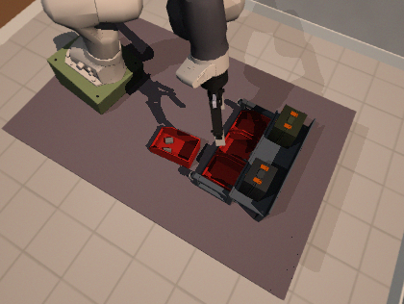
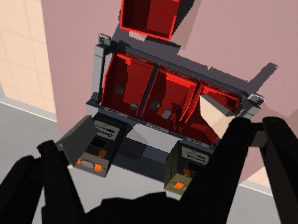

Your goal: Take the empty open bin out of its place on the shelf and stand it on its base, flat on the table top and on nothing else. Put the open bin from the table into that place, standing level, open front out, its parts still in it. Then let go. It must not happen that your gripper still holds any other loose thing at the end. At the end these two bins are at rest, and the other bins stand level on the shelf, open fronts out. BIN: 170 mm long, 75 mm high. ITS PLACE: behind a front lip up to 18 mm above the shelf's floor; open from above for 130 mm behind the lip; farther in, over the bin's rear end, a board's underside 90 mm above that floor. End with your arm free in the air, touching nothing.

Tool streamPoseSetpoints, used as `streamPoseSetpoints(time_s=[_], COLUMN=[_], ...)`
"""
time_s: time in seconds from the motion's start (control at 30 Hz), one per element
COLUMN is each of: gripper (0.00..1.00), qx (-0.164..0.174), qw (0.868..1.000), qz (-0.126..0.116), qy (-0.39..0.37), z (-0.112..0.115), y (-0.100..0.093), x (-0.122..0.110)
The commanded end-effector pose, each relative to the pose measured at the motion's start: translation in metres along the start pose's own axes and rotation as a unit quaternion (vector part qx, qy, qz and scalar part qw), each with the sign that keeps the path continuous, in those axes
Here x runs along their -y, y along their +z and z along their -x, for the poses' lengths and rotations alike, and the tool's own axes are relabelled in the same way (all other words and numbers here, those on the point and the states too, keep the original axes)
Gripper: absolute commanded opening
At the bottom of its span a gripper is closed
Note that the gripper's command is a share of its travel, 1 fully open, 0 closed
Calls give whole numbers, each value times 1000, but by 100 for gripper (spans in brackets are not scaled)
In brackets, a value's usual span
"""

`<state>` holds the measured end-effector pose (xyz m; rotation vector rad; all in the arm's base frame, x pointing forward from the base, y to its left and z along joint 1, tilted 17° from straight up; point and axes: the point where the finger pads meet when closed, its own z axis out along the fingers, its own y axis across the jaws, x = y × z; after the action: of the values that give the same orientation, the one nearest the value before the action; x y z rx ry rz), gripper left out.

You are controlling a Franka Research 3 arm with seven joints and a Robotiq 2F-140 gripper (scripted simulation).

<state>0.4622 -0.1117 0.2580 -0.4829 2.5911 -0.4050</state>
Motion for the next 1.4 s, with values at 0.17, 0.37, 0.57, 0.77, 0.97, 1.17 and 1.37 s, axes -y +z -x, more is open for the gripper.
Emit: streamPoseSetpoints(time_s=[0.17, 0.37, 0.57, 0.77, 0.97, 1.17, 1.37], gripper=[100, 100, 100, 100, 100, 100, 100], qx=[3, 8, 8, 13, 13, 18, 18], qw=[1000, 999, 999, 998, 998, 997, 997], qz=[-3, -5, -5, -6, -6, -7, -7], qy=[14, 34, 34, 53, 53, 71, 71], z=[1, 4, 4, 7, 7, 9, 9], y=[-1, 1, 1, 2, 2, 4, 4], x=[1, -6, -6, -12, -12, -18, -18])
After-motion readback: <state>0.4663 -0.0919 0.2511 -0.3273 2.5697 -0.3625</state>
